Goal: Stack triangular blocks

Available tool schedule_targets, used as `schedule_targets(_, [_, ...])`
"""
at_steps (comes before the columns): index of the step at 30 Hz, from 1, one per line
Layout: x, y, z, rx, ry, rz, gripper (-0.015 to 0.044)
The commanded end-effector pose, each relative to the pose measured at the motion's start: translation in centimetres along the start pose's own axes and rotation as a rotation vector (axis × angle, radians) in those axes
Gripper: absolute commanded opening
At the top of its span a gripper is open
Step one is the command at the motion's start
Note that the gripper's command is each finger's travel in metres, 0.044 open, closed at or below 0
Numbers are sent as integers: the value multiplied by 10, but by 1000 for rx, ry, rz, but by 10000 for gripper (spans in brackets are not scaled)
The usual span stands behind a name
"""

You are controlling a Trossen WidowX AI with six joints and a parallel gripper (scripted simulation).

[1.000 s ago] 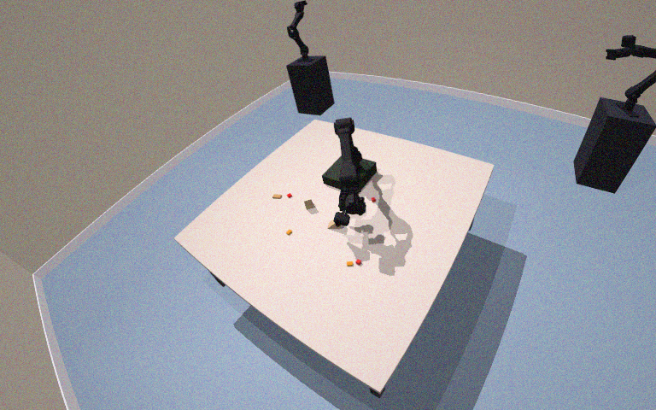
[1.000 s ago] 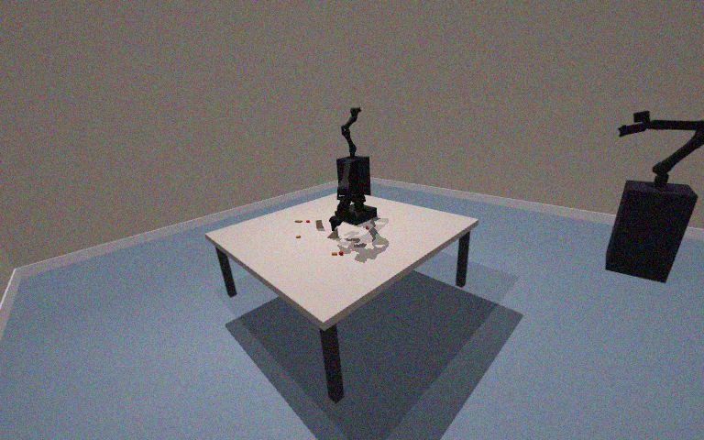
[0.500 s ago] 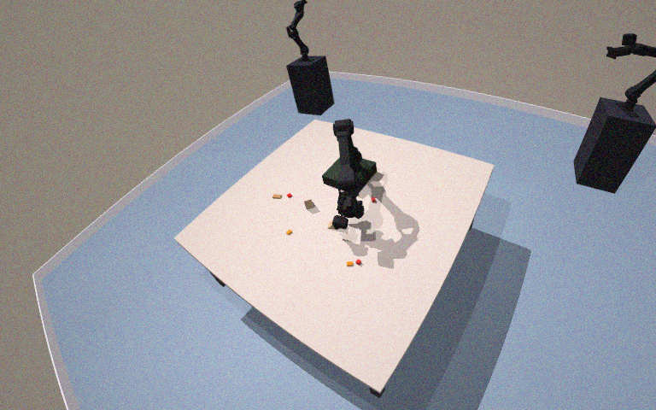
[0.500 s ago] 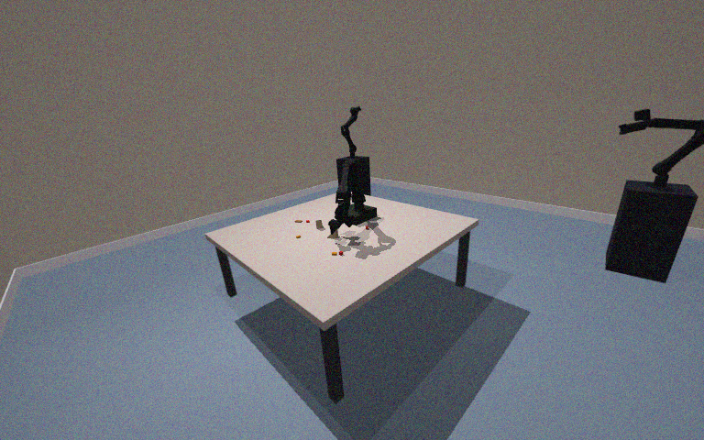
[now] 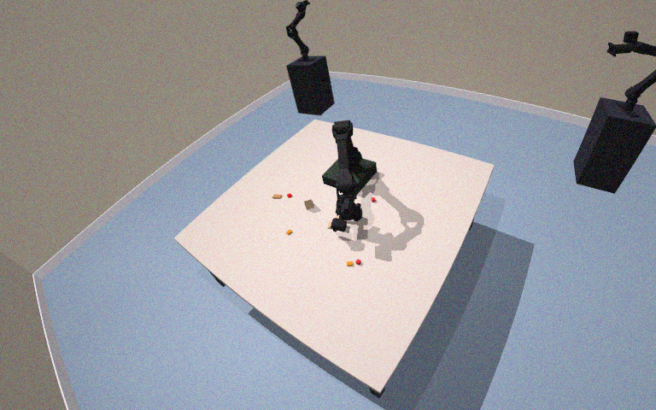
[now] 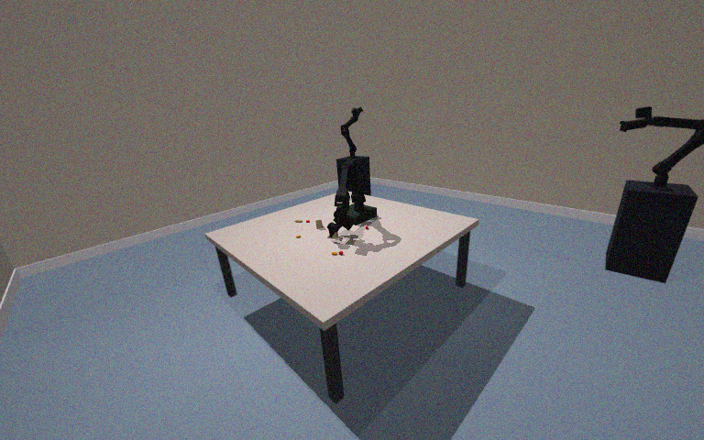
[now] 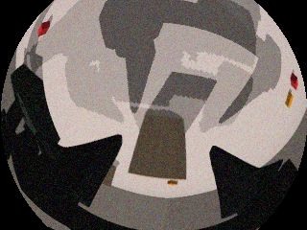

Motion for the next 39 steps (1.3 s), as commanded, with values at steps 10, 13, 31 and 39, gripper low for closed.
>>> schedule_targets(10, [1, 5, 16, -3, 6, -8, 414])
schedule_targets(13, [1, 5, 16, -3, 6, -8, 335])
schedule_targets(31, [1, 5, 14, -4, 3, -4, 0])
schedule_targets(39, [12, 5, 13, -10, -61, -4, 0])
Point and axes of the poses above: the point midway between the two fingers, 35 mm back from their tips, its own z axis out along the fingers, its own y axis across the jaws, x = y × z, the point moved 10 cm from there along -z, back along the fingers, and after that the axes turned 2 degrees about z, right-handed, at the moved point
